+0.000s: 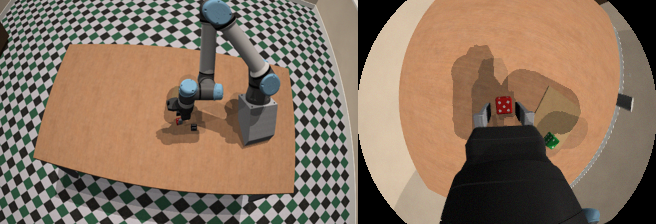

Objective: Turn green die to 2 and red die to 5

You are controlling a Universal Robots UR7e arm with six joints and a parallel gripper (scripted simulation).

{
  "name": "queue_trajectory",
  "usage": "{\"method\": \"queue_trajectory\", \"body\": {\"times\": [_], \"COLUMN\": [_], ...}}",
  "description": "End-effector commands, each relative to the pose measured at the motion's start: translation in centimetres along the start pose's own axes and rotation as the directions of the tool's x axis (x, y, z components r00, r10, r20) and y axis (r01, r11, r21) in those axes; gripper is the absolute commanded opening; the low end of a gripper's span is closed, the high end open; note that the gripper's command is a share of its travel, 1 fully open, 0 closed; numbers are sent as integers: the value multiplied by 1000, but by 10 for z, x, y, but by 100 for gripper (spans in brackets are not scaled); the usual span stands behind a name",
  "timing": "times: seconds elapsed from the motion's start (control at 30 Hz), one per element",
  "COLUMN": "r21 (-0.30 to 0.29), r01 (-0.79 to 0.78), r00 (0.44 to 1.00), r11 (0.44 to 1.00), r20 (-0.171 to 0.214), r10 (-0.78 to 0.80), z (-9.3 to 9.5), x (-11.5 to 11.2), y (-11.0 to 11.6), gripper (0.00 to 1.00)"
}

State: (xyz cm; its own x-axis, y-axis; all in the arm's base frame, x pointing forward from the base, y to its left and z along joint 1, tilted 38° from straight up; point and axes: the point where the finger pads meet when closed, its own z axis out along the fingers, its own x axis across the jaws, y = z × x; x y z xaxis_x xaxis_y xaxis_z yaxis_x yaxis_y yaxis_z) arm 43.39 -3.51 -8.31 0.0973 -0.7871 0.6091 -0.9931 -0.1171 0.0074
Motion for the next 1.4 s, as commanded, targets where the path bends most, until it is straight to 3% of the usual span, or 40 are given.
{"method": "queue_trajectory", "body": {"times": [0.0, 1.37], "r21": [1, 1], "r01": [0, 0], "r00": [1000, 1000], "r11": [1000, 1000], "r20": [0, 0], "r10": [0, 0], "z": [3, 7], "x": [0, 0], "y": [0, 0], "gripper": [87, 87]}}
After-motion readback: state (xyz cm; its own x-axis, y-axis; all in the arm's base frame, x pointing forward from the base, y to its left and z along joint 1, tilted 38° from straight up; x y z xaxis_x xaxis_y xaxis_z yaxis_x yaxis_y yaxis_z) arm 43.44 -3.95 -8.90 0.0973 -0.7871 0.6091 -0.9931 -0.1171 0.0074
